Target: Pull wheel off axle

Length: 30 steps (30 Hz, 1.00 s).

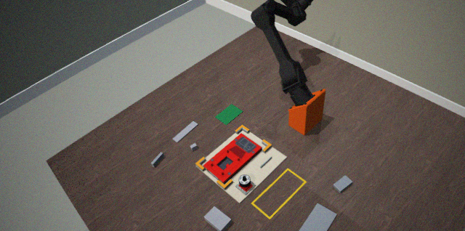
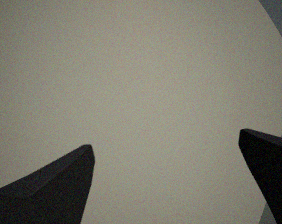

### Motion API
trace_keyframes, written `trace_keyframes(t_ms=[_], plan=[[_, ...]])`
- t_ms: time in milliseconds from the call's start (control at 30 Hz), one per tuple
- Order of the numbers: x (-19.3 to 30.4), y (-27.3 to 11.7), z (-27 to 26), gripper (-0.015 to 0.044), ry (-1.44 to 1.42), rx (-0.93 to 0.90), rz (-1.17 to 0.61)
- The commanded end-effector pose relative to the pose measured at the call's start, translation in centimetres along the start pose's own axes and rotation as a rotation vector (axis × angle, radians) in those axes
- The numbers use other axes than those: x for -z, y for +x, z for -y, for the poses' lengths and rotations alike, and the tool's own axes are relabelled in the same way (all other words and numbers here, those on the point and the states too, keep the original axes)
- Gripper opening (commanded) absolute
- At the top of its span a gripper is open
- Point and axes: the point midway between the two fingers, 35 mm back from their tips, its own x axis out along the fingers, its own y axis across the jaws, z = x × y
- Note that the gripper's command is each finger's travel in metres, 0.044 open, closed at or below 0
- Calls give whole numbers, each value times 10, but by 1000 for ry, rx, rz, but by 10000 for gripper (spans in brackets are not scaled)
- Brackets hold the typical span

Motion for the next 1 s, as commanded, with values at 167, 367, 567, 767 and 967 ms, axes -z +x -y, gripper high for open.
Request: trace_keyframes(t_ms=[167,367,567,767,967], plan=[[7,-17,-23,300,25,-62,-36],[14,-51,-62,300,70,-173,-96],[2,-96,-102,300,150,-316,-146],[-13,-146,-135,300,230,-460,-203],[-31,-200,-161,300,306,-603,-268]])
